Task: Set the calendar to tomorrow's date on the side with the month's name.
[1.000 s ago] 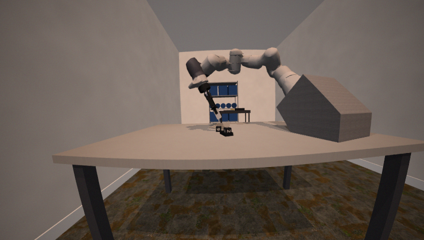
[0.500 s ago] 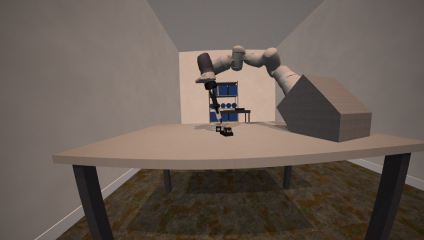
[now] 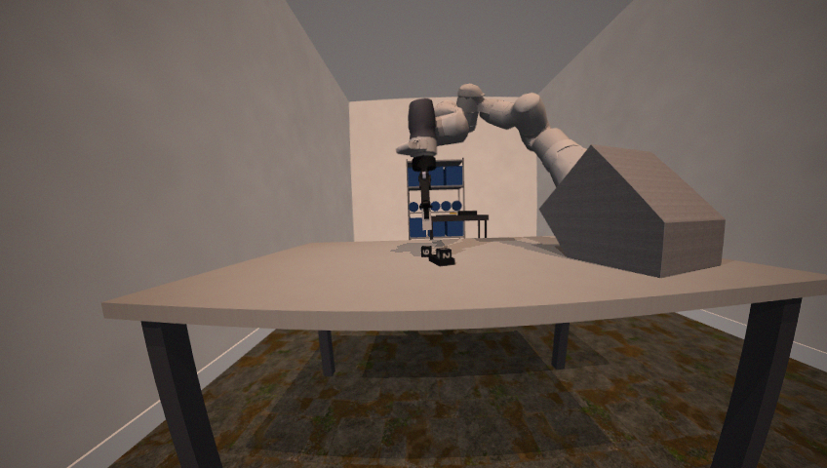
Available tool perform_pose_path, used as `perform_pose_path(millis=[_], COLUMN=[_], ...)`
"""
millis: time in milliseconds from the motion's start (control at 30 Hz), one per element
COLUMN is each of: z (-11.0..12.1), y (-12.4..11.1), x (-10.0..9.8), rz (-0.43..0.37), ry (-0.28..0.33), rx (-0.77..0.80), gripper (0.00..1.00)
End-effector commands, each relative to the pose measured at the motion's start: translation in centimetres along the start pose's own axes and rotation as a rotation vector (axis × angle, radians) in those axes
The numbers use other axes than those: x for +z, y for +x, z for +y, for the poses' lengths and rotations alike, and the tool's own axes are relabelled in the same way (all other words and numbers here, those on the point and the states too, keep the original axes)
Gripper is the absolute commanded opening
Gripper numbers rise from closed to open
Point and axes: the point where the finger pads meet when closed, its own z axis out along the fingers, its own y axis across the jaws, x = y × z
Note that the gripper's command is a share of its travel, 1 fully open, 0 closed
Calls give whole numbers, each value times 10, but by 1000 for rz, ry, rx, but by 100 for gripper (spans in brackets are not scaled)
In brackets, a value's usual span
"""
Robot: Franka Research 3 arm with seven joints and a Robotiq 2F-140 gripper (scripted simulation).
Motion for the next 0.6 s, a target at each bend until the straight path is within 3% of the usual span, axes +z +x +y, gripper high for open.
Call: perform_pose_path(millis=[0, 400, 567], z=[-3, -3, -5], y=[5, 5, 4], x=[0, -1, -10], rz=[27, 27, 27], ry=[13, 13, 13], rx=[72, 72, 78], gripper=[100, 100, 100])
